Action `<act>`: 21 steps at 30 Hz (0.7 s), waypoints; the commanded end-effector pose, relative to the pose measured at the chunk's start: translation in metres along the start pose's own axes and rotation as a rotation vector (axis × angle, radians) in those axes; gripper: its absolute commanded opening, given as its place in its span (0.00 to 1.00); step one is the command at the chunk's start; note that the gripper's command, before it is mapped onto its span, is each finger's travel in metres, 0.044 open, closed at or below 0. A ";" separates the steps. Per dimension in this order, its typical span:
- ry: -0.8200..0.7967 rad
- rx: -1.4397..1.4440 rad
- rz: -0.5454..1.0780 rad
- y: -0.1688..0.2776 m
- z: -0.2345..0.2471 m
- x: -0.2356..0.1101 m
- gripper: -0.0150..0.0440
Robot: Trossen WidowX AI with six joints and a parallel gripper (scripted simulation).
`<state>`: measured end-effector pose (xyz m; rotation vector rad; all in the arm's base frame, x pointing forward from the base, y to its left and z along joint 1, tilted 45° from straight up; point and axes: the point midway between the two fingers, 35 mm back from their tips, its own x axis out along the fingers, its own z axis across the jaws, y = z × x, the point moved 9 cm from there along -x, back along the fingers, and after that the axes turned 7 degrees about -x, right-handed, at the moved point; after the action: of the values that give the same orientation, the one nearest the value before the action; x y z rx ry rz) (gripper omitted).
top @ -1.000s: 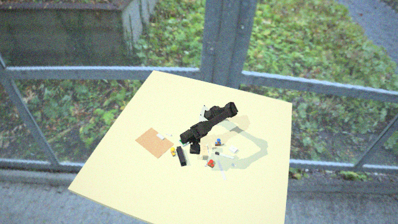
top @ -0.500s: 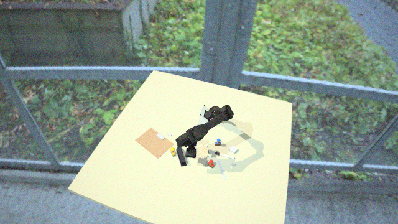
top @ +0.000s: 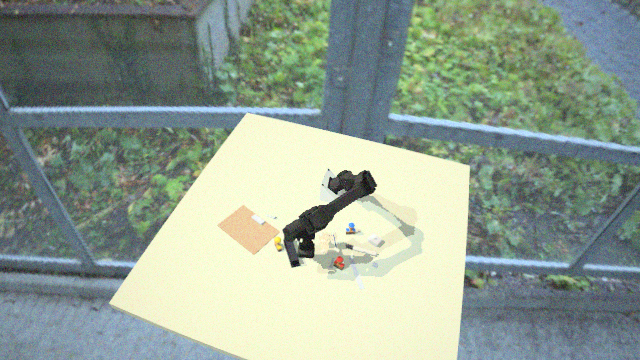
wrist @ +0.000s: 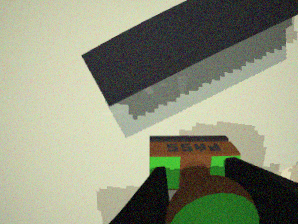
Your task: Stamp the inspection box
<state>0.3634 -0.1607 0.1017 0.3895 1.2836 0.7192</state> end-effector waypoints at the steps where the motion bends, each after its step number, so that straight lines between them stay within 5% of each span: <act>1: 0.000 0.009 0.006 0.000 -0.001 0.009 0.25; 21: -0.001 0.009 0.008 0.002 -0.002 0.041 0.25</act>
<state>0.3668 -0.1367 0.0767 0.3926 1.2836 0.7214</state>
